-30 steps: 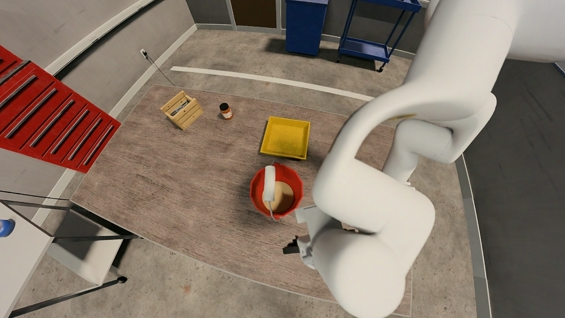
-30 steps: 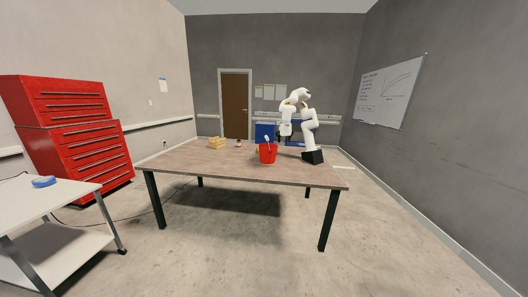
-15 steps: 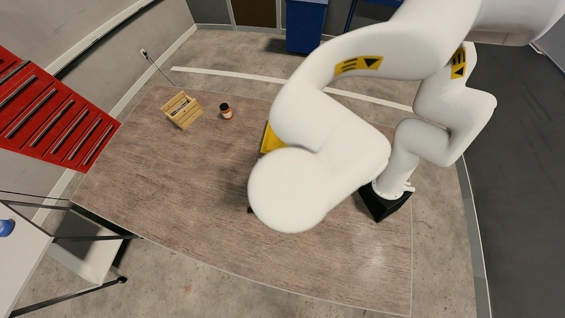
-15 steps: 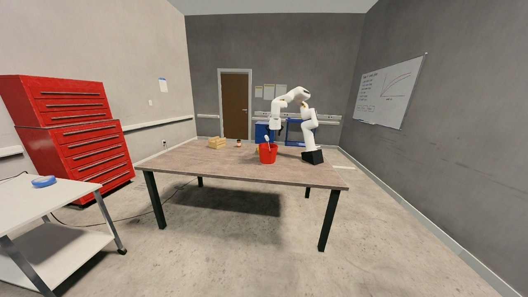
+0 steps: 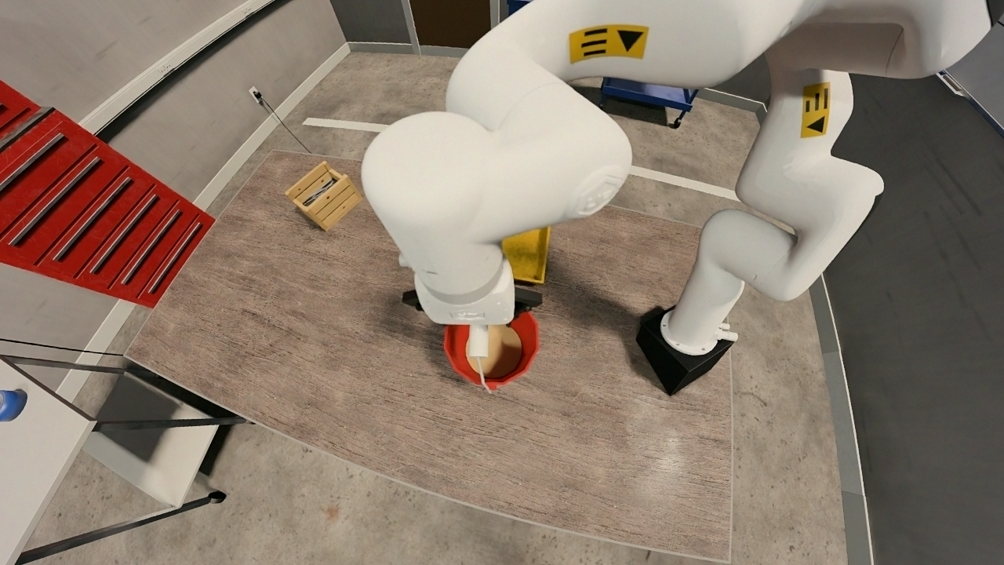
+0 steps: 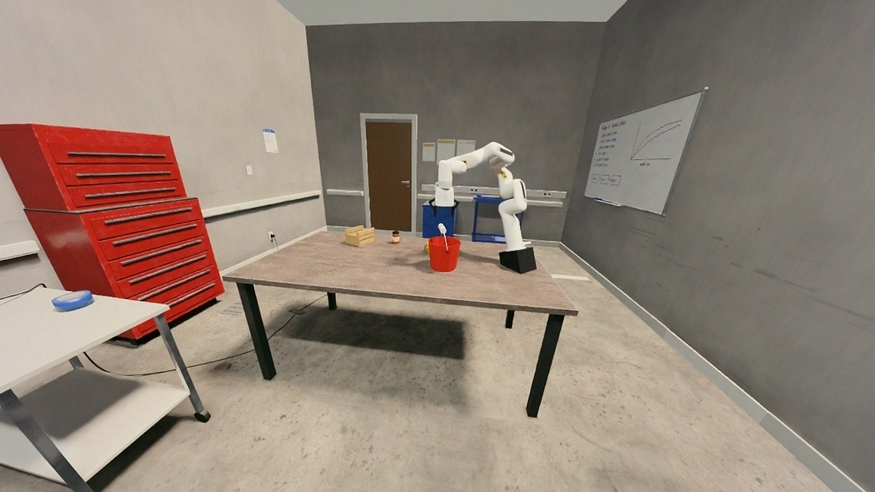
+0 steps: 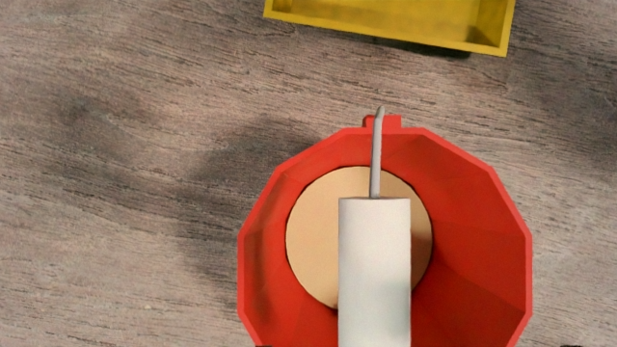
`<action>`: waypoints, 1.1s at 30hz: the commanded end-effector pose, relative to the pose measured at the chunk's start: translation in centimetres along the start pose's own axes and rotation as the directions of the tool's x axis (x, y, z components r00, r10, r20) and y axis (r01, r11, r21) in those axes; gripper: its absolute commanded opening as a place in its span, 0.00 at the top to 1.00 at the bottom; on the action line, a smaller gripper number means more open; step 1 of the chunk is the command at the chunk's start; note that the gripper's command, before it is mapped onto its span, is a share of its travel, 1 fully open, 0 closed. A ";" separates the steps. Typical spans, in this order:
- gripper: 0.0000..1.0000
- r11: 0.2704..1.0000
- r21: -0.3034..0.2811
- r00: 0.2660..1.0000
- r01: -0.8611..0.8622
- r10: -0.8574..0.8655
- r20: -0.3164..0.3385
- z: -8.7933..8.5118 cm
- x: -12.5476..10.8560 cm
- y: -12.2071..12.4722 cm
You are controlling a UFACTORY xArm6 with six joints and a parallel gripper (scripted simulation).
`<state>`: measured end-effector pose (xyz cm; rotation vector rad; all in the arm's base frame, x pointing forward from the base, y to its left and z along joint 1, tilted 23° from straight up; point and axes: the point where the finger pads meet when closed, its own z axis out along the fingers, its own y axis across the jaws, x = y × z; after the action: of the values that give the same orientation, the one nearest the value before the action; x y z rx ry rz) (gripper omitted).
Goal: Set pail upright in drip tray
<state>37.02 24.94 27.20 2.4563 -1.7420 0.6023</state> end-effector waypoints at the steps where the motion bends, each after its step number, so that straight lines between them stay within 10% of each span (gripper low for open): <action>1: 0.00 1.000 0.003 1.000 -0.005 0.005 0.003 -0.3 0.4 -0.3; 33: 0.00 1.000 0.003 1.000 -0.005 0.005 0.003 1.6 0.3 -0.4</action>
<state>37.65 24.41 26.36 2.4540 -1.7471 0.6004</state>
